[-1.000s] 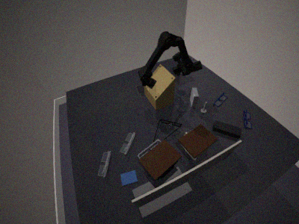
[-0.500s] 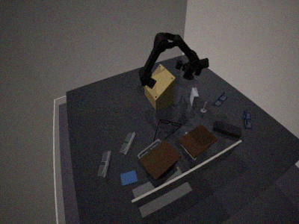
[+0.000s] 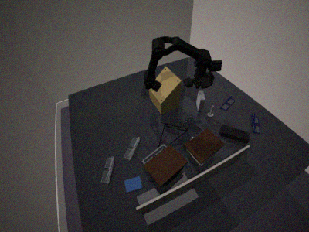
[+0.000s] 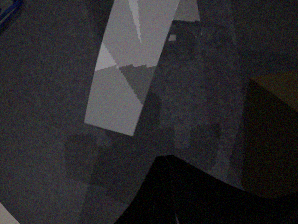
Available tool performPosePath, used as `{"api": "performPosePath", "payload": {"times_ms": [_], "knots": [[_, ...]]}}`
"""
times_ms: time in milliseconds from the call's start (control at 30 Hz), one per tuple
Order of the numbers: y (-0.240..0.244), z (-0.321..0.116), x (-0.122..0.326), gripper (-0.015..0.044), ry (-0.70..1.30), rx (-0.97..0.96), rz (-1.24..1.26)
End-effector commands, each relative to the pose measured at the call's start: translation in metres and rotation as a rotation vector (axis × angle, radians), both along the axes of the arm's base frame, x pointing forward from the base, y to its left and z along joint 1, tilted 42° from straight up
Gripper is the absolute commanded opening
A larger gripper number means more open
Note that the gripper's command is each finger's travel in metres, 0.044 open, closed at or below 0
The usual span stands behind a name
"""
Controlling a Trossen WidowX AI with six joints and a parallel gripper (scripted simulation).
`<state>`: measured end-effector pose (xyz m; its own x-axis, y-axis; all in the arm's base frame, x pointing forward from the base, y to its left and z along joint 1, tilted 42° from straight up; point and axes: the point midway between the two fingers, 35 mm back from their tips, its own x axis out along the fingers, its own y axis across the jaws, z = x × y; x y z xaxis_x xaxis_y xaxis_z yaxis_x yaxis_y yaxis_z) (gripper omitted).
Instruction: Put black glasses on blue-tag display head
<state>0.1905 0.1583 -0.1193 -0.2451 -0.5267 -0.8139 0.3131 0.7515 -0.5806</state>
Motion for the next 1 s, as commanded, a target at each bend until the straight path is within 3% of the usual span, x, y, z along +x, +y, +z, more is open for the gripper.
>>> {"api": "performPosePath", "payload": {"times_ms": [0, 967], "knots": [[-0.023, 0.036, 0.040, 0.0000, -0.009, -0.094, 0.216], [-0.045, 0.013, 0.040, 0.0000, -0.009, -0.101, 0.227]]}}
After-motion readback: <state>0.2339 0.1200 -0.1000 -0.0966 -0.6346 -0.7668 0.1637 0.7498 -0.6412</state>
